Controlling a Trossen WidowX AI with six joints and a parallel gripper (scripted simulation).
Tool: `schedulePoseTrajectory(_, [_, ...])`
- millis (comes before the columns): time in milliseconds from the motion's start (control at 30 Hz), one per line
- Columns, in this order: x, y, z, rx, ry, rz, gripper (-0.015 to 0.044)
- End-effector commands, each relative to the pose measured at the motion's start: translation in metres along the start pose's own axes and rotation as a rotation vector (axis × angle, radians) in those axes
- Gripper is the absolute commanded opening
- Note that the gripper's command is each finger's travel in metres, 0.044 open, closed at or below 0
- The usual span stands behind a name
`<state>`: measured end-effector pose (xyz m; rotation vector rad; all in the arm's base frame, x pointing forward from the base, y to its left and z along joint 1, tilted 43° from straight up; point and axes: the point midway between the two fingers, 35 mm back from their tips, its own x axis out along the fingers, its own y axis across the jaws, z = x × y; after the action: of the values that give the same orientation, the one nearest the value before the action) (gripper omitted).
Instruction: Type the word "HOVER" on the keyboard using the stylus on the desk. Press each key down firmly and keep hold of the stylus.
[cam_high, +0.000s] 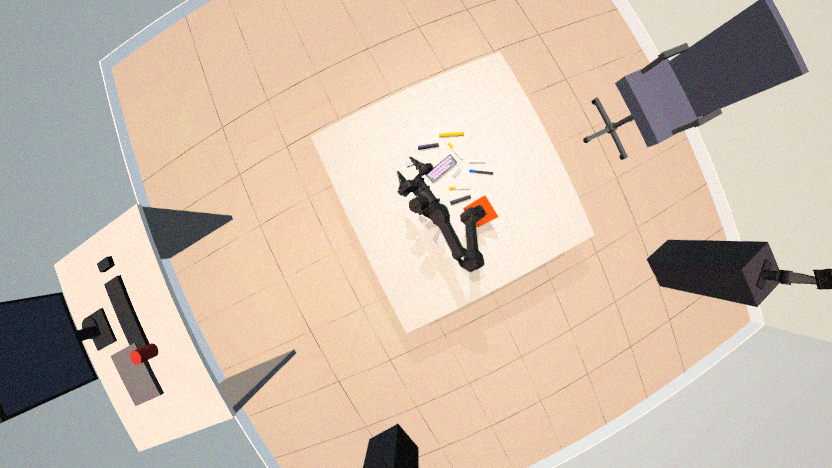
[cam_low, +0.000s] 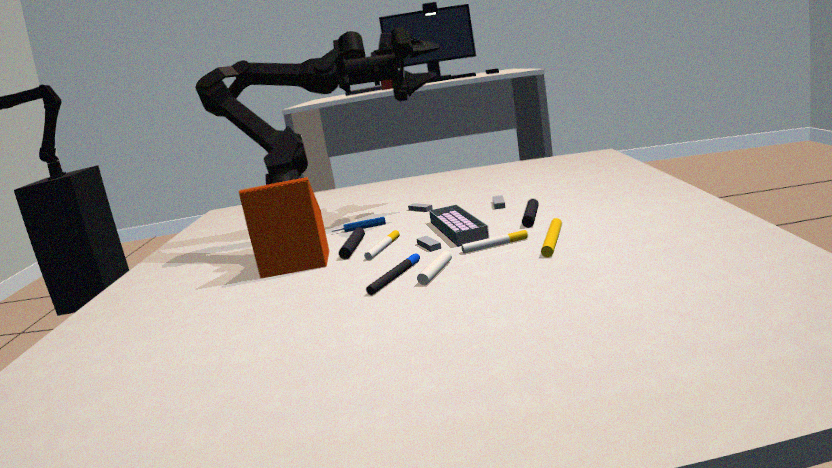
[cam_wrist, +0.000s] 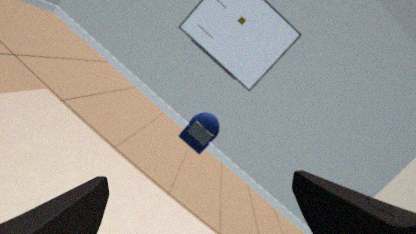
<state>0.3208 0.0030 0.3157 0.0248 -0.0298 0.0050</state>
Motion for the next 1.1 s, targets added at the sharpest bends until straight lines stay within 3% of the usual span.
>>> schedulePoseTrajectory(0, [0.001,0.000,-0.002,-0.002,0.011,0.004,0.0414])
schedulePoseTrajectory(267, [0.037,0.020,-0.112,-0.006,0.493,0.197,0.0204])
schedulePoseTrajectory(533, [0.024,0.039,-0.225,0.159,1.022,0.434,0.0000])
schedulePoseTrajectory(767, [-0.009,0.056,-0.287,0.456,1.398,0.603,0.0000])
schedulePoseTrajectory(1067, [-0.013,0.057,-0.291,0.491,1.429,0.616,0.0000])
